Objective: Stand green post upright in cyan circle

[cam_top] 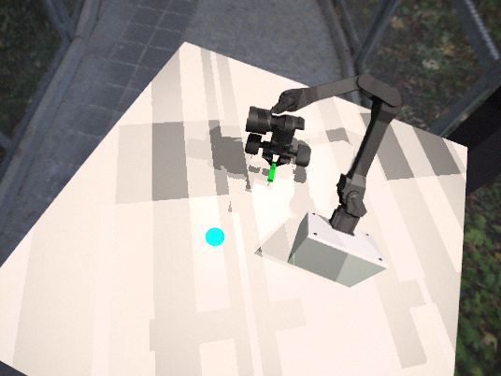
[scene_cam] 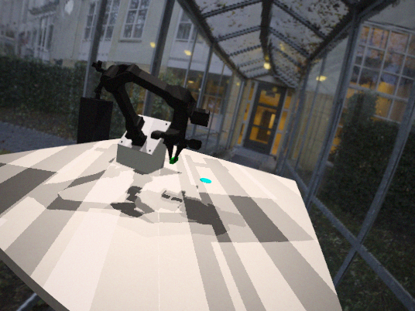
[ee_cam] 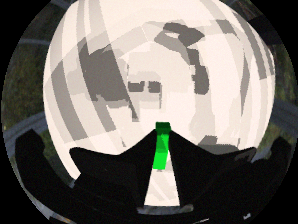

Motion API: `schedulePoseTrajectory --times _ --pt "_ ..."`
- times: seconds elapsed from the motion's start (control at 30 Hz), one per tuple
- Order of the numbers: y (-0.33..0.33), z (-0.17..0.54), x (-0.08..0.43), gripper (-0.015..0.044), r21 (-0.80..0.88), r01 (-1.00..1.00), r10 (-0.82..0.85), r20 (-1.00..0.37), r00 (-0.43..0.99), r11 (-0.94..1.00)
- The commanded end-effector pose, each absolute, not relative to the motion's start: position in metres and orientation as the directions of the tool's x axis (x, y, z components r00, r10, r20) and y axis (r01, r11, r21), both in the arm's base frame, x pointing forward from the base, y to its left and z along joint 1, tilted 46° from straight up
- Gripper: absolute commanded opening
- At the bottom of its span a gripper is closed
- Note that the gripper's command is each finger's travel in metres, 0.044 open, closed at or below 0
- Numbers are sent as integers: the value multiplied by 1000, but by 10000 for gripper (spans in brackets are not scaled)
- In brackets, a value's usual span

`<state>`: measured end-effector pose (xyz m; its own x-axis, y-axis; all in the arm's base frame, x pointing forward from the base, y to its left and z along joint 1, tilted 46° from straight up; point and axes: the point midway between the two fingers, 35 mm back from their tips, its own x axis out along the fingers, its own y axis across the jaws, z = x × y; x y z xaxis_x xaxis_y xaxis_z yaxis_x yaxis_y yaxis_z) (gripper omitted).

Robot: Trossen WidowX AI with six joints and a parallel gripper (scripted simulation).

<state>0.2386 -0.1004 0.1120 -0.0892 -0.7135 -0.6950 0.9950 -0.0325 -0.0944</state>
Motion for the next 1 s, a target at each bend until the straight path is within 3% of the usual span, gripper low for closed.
schedulePoseTrajectory --times 0.0,0.47,0.97 --pt "-95 111 248 23 -154 987 -710 -699 -82 37" --pt "-73 95 278 23 -417 848 -702 -707 -78 326" --pt "-45 73 306 23 -617 539 -697 -713 -75 573"
